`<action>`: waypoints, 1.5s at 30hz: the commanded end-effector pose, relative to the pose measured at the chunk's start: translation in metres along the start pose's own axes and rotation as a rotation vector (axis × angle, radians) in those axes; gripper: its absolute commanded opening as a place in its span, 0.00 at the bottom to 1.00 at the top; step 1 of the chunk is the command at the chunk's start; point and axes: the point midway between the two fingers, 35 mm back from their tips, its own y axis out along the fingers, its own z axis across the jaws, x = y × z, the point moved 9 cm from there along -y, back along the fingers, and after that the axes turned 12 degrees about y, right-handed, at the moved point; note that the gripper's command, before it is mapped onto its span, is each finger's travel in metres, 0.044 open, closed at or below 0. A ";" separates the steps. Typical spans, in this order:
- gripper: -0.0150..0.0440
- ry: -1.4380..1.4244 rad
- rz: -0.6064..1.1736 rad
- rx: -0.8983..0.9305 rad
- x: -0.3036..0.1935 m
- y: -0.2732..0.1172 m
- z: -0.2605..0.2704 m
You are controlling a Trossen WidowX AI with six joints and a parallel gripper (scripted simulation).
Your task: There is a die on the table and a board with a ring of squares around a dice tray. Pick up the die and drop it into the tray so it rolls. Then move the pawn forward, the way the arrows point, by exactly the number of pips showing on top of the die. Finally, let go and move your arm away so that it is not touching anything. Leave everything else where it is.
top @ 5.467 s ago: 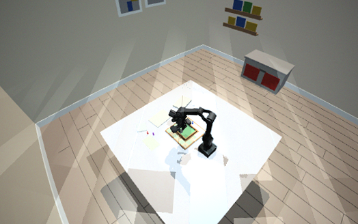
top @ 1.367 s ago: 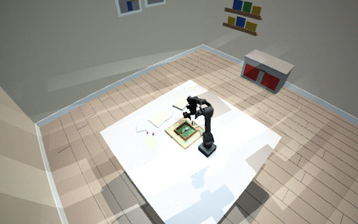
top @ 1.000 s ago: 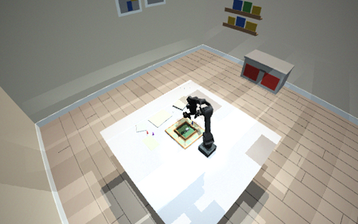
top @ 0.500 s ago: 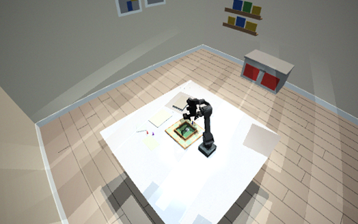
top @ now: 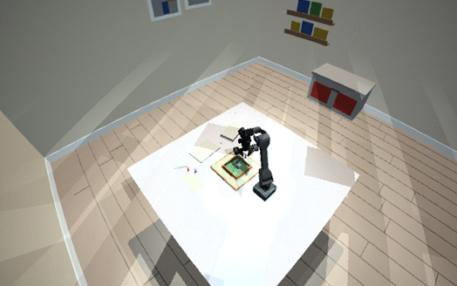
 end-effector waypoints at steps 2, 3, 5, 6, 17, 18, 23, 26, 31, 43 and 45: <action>0.50 0.006 0.011 -0.005 -0.001 0.006 -0.001; 0.46 0.006 0.011 -0.005 -0.001 0.006 -0.001; 0.37 0.006 0.011 -0.005 -0.001 0.006 -0.001; 0.33 0.006 0.011 -0.005 -0.001 0.006 -0.001; 0.25 0.006 0.011 -0.005 -0.001 0.006 -0.001; 0.25 0.006 0.011 -0.005 -0.001 0.006 -0.001; 0.25 0.006 0.011 -0.005 0.003 -0.016 0.001; 0.25 0.006 0.011 -0.005 0.005 -0.036 0.002; 0.25 0.006 0.010 -0.005 0.005 -0.070 0.003; 0.25 0.003 0.012 -0.006 -0.002 -0.121 0.003; 0.25 -0.004 0.013 -0.007 -0.002 -0.118 0.009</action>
